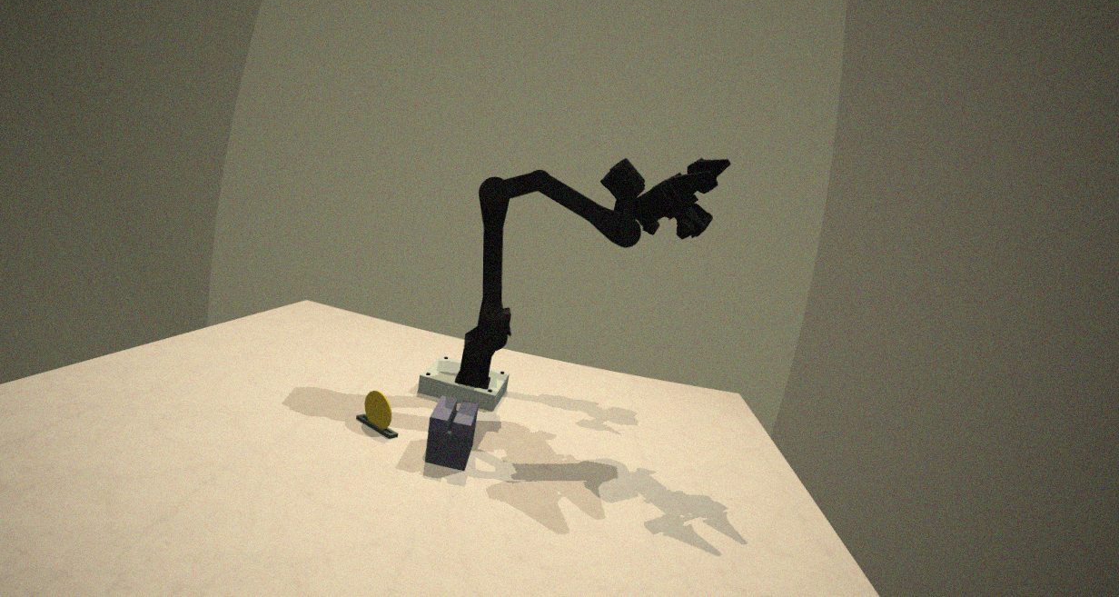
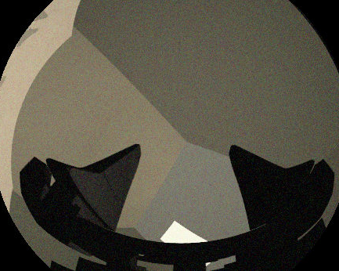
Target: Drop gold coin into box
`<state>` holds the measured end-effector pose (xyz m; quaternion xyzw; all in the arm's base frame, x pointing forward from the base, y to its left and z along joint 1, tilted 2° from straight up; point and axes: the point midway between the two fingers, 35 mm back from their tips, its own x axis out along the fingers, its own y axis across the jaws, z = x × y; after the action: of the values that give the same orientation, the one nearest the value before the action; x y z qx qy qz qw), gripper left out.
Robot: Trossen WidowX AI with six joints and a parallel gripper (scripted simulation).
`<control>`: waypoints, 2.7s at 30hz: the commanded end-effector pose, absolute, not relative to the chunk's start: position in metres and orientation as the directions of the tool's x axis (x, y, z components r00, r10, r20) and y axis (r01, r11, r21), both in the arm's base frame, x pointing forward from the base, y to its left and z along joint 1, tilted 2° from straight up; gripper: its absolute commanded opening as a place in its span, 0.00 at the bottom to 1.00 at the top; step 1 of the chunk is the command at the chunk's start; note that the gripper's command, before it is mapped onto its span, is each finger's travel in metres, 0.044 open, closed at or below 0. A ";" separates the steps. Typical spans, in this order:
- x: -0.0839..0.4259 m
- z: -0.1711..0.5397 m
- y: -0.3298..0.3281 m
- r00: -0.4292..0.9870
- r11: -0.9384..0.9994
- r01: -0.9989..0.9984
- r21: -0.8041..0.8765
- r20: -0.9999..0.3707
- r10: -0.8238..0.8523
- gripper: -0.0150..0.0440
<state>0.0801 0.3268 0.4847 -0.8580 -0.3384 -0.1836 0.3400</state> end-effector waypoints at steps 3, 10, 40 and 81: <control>0.098 0.484 0.321 0.720 -0.629 0.672 -0.390 0.544 0.432 0.80; 0.150 0.468 0.333 0.754 -0.884 0.461 0.085 0.487 0.440 0.53; 0.388 0.315 0.202 0.969 0.735 -0.015 0.678 -0.171 0.177 0.53; 0.275 0.143 -0.118 0.141 0.617 -0.773 -0.150 -0.988 -0.063 0.53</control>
<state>0.3272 -0.0799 0.1531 -0.3208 0.5557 0.1303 0.7558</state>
